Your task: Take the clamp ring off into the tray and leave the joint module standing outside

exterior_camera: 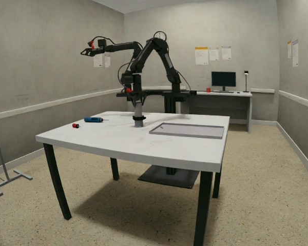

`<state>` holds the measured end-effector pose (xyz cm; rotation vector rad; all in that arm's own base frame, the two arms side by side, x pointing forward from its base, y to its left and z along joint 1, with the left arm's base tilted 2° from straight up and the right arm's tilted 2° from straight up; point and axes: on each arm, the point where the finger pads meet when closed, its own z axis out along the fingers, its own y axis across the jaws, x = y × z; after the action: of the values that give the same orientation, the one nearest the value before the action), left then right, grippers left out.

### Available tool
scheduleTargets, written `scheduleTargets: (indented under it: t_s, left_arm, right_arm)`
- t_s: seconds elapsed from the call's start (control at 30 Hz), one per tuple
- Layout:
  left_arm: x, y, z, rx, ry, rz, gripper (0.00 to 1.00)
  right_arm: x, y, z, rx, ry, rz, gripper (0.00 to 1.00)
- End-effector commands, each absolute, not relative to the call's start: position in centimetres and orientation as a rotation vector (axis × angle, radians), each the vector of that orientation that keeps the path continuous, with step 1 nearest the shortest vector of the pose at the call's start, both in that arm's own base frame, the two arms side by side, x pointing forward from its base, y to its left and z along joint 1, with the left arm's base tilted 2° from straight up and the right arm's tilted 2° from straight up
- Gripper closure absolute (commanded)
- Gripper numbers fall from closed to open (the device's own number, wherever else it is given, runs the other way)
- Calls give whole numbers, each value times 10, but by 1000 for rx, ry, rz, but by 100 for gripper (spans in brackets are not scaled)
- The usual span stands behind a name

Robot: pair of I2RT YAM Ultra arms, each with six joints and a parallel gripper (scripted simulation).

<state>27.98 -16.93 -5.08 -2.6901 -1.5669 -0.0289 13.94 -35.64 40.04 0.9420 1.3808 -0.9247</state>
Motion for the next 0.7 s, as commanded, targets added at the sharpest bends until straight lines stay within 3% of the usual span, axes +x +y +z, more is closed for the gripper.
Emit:
scheduleTargets:
  t_s: [0.0, 0.2, 0.23, 0.67]
  left_arm:
    - [284, -173, -47, -2710, -1571, -40, 36]
    - [284, -173, -47, -2710, -1571, -40, 36]
    - [284, -173, -47, -2710, -1571, -40, 44]
    - [284, -173, -47, -2710, -1571, -40, 44]
  right_arm:
    - [139, -354, 409, 926, 1361, -933, 0]
    - [139, -354, 409, 926, 1361, -933, 0]
    - [139, -354, 409, 926, 1361, -933, 0]
    - [139, -354, 409, 926, 1361, -933, 0]
